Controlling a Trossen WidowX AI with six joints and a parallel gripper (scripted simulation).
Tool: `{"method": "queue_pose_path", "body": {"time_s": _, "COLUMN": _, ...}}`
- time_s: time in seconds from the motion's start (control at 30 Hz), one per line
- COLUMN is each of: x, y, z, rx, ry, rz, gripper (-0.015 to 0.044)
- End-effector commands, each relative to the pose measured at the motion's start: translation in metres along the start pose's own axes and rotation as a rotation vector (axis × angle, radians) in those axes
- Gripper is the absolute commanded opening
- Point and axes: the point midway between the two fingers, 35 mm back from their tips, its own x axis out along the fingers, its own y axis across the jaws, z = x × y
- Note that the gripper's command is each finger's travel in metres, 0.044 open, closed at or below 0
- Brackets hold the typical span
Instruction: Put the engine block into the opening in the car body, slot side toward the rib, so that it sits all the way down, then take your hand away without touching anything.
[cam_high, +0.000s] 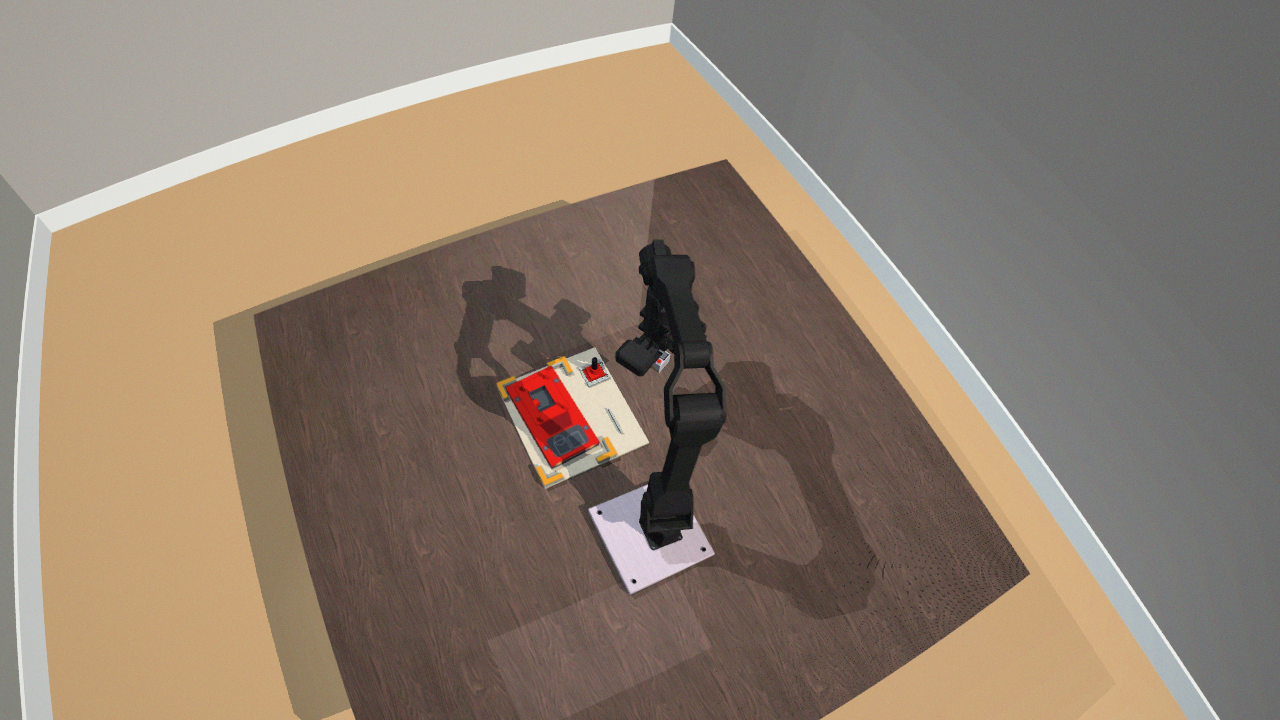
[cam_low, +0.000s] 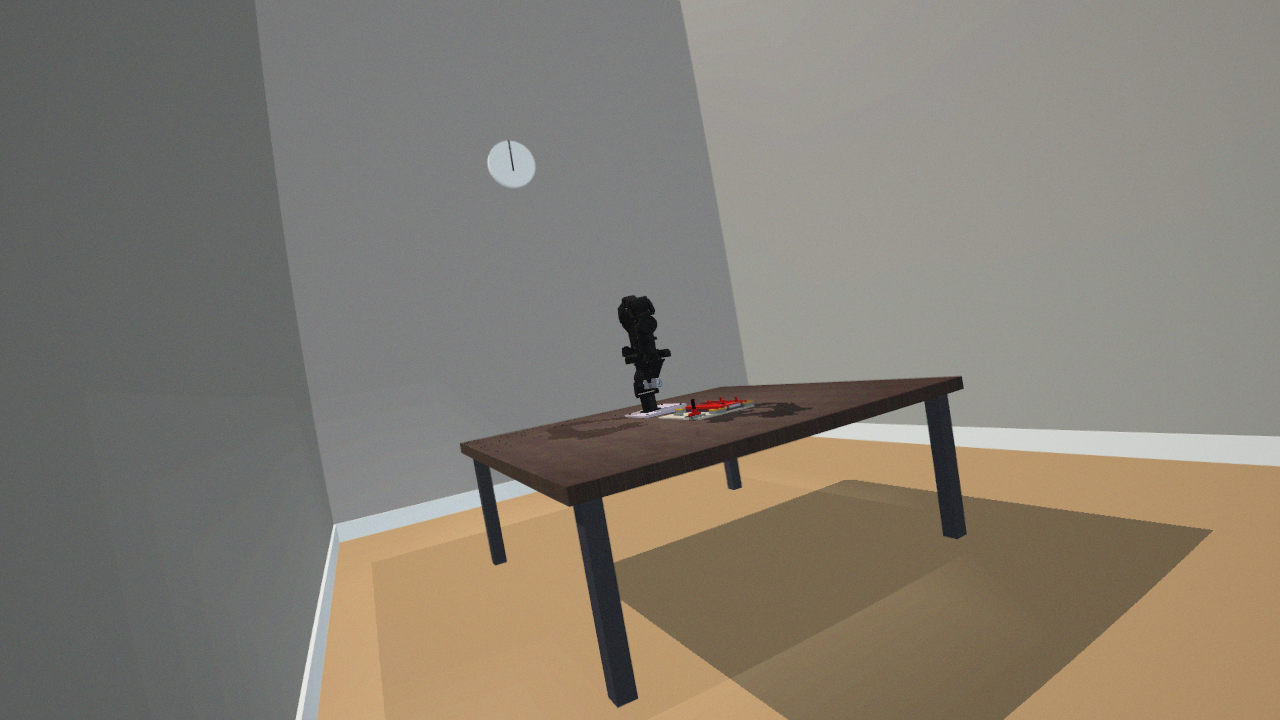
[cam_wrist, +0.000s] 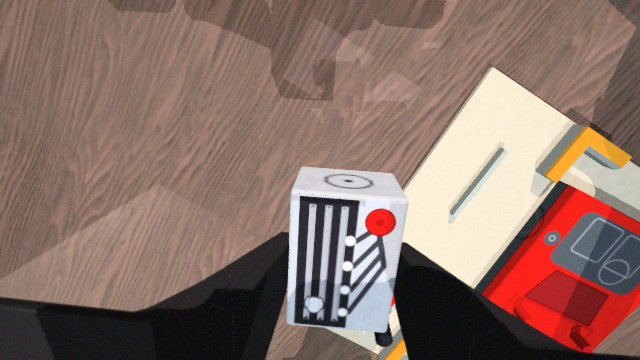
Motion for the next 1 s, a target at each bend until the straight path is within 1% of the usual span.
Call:
{"method": "queue_pose_path", "body": {"time_s": 0.0, "x": -0.008, "y": -0.001, "z": 0.001, "rx": 0.006, "ry": 0.005, "rz": 0.002, "gripper": 0.0}}
{"method": "queue_pose_path", "body": {"time_s": 0.1, "x": -0.007, "y": -0.003, "z": -0.003, "rx": -0.045, "ry": 0.006, "rz": 0.002, "gripper": 0.0}}
{"method": "queue_pose_path", "body": {"time_s": 0.97, "x": 0.016, "y": -0.042, "z": -0.066, "rx": -0.933, "ry": 0.02, "rz": 0.007, "gripper": 0.0}}
